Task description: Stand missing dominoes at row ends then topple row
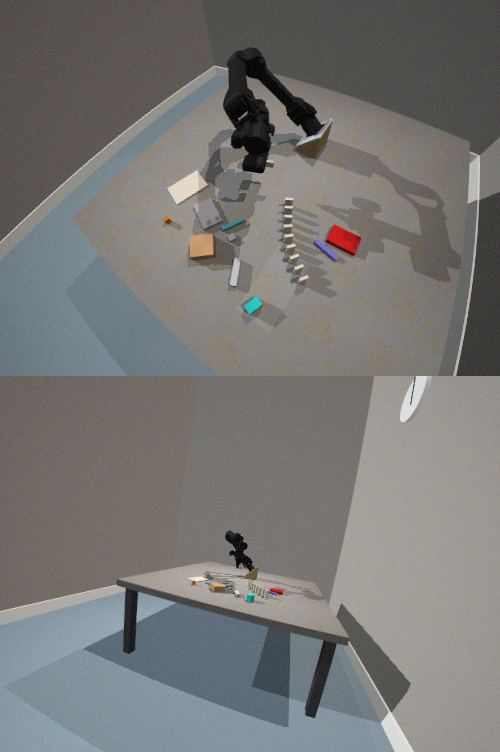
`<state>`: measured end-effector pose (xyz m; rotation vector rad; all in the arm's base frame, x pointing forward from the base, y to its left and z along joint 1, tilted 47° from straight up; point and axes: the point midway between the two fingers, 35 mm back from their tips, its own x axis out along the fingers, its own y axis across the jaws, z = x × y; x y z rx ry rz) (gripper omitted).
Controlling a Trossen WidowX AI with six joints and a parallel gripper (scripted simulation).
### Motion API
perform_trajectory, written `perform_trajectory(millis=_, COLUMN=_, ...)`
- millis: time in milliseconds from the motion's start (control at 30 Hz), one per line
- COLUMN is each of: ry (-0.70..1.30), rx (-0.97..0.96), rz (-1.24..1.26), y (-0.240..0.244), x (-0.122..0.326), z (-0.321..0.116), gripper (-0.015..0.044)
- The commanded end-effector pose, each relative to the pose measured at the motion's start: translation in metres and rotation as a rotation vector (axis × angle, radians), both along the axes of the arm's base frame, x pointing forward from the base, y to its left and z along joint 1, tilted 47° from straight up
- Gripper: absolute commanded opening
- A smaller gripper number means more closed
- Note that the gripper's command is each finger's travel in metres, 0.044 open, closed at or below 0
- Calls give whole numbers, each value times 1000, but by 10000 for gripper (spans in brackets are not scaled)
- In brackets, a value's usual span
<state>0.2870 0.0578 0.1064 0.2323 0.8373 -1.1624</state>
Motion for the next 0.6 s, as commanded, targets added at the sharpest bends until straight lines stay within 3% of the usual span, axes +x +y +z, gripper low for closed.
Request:
perform_trajectory(millis=0, ry=70, rx=-7, rz=56, y=-8, x=-4, z=14, gripper=20)
perform_trajectory(millis=333, ry=571, rx=-101, rz=543, y=-85, x=-48, z=87, gripper=20)
perform_trajectory(millis=567, ry=783, rx=-149, rz=740, y=-113, x=-77, z=109, gripper=20)
